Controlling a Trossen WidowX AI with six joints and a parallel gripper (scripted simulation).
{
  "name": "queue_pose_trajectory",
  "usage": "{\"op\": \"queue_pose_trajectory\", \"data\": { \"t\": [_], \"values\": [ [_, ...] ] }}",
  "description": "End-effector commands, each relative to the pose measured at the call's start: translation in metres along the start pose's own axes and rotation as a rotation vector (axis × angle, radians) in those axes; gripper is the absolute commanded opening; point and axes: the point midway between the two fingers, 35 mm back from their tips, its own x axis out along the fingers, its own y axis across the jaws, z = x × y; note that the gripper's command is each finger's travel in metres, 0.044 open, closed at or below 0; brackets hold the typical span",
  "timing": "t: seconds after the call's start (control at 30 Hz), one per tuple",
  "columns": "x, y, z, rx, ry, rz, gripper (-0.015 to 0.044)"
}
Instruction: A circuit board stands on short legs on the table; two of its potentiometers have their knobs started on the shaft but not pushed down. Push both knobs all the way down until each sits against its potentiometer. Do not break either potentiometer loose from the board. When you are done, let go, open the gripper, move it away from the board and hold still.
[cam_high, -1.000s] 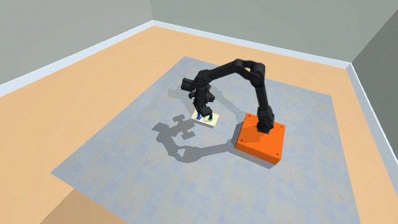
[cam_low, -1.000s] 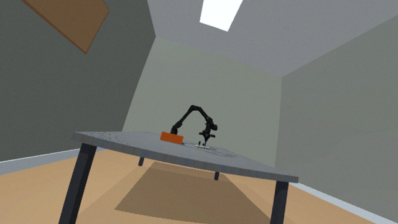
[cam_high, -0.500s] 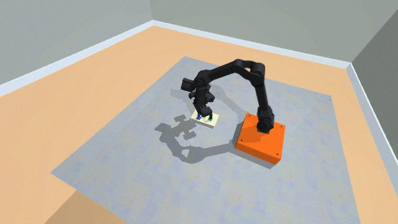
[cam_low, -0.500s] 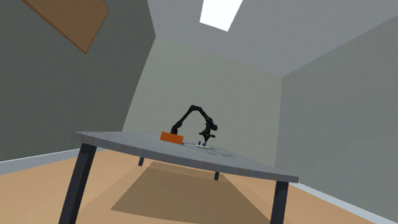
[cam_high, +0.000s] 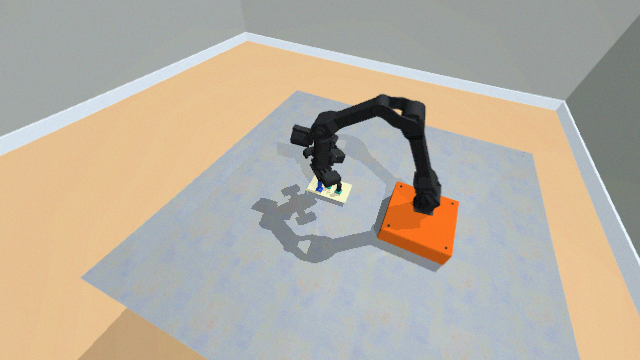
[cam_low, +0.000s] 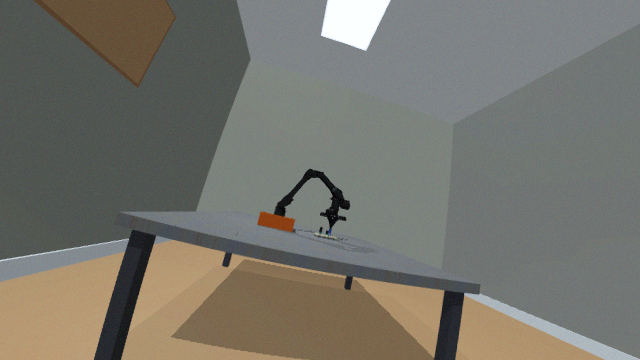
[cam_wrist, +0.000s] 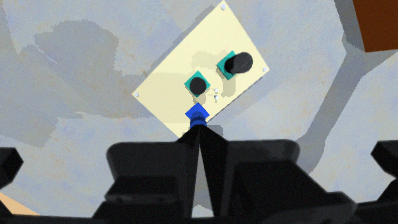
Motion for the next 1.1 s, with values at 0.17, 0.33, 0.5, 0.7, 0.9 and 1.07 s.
{"op": "queue_pose_trajectory", "data": {
  "t": [0.17,0.33,0.5,0.7,0.9,1.07],
  "values": [
    [-0.008,0.0,0.0,0.002,-0.001,-0.001,0.0026],
    [-0.008,0.0,0.0,0.002,-0.001,-0.001,0.0157],
    [-0.015,-0.009,0.015,0.001,-0.002,-0.001,0.0289],
    [-0.034,-0.053,0.075,-0.002,-0.006,-0.003,0.044],
    [-0.033,-0.102,0.132,0.001,-0.009,-0.004,0.044],
    [-0.031,-0.107,0.137,0.001,-0.01,-0.004,0.044]
  ]
}}
